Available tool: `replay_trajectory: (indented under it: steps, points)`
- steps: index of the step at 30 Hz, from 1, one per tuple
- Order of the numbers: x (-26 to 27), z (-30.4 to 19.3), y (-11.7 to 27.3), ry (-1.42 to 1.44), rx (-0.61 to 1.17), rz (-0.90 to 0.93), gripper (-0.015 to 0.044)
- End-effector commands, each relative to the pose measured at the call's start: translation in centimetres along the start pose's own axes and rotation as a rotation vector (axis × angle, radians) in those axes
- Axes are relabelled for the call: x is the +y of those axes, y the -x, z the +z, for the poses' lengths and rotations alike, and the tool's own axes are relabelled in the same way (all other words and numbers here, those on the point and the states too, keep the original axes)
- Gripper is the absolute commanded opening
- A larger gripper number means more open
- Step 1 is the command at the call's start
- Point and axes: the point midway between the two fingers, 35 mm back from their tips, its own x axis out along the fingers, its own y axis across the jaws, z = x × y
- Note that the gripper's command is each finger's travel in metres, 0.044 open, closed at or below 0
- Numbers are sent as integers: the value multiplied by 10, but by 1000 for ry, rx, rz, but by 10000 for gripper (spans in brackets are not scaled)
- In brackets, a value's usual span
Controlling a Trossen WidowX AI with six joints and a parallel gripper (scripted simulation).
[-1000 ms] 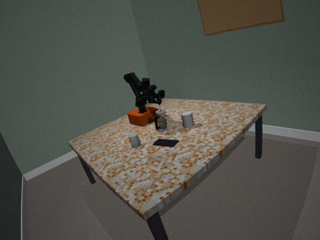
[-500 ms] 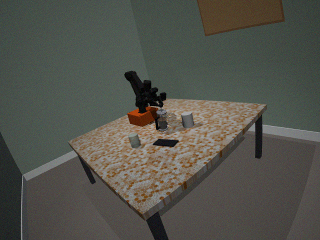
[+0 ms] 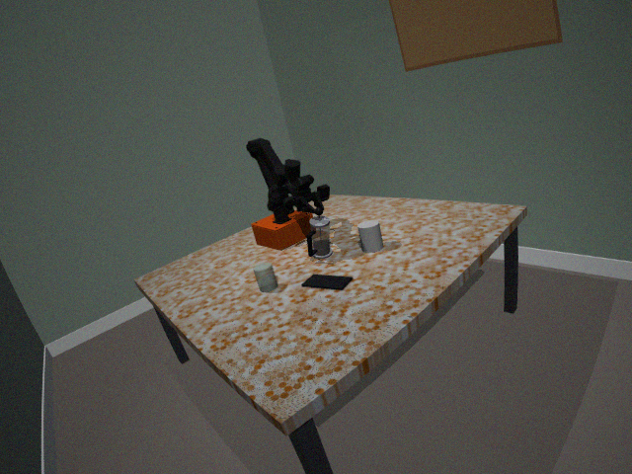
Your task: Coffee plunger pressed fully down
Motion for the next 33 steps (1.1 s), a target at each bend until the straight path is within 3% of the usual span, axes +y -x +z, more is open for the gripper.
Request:
replay_trajectory:
  steps: [1, 33]
  points:
    - [0, -12, -4, 3, 45, -1, 120]
    - [0, -7, -10, 3, 44, -1, 120]
